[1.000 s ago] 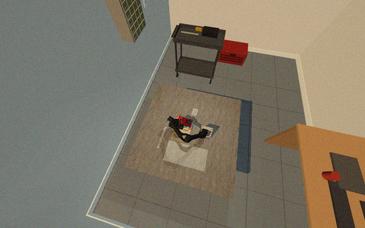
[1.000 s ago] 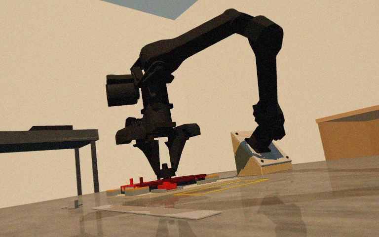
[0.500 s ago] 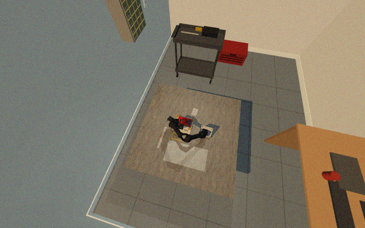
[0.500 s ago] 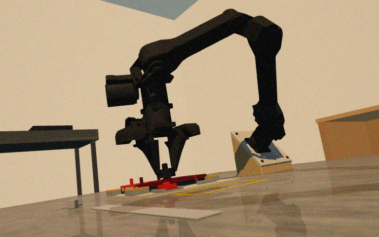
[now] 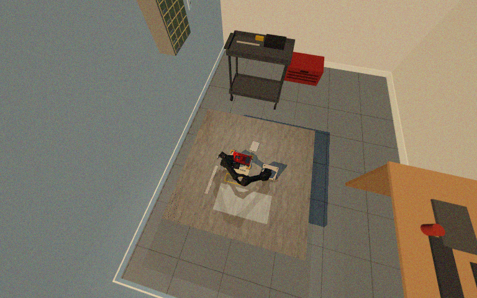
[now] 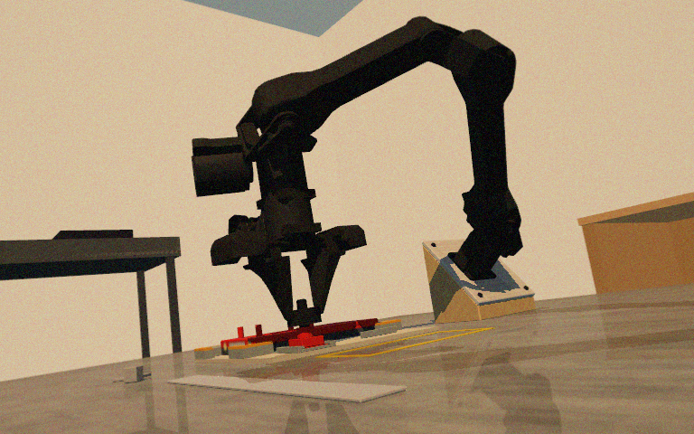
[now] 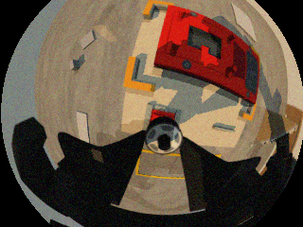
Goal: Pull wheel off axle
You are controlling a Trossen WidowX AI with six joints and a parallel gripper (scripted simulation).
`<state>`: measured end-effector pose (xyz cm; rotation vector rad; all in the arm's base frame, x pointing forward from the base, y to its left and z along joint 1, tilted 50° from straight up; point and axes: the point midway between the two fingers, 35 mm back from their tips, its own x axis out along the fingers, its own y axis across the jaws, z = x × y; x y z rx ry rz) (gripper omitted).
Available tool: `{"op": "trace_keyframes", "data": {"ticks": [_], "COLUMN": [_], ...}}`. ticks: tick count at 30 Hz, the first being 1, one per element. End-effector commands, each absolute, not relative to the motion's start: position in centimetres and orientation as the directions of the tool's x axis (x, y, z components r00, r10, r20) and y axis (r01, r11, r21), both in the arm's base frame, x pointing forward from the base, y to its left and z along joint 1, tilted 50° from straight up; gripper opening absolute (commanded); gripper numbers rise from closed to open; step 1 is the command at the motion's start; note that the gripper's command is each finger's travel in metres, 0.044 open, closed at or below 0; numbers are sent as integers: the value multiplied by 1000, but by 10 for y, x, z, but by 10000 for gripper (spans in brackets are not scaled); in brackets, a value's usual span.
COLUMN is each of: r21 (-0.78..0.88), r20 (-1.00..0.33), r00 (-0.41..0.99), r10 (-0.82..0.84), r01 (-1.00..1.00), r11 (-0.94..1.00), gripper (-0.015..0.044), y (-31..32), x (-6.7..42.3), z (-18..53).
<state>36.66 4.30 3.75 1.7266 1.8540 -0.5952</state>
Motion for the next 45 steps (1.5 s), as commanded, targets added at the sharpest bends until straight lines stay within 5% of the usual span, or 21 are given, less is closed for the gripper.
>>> {"op": "trace_keyframes", "data": {"ticks": [1,45], "r21": [42,41], "r20": [-651,-651], "r00": [-10,-7], "r10": [759,759], "r01": [998,998], "r11": [49,44], "gripper": [0,0], "y": [26,-8], "x": [366,366], "z": [48,79]}}
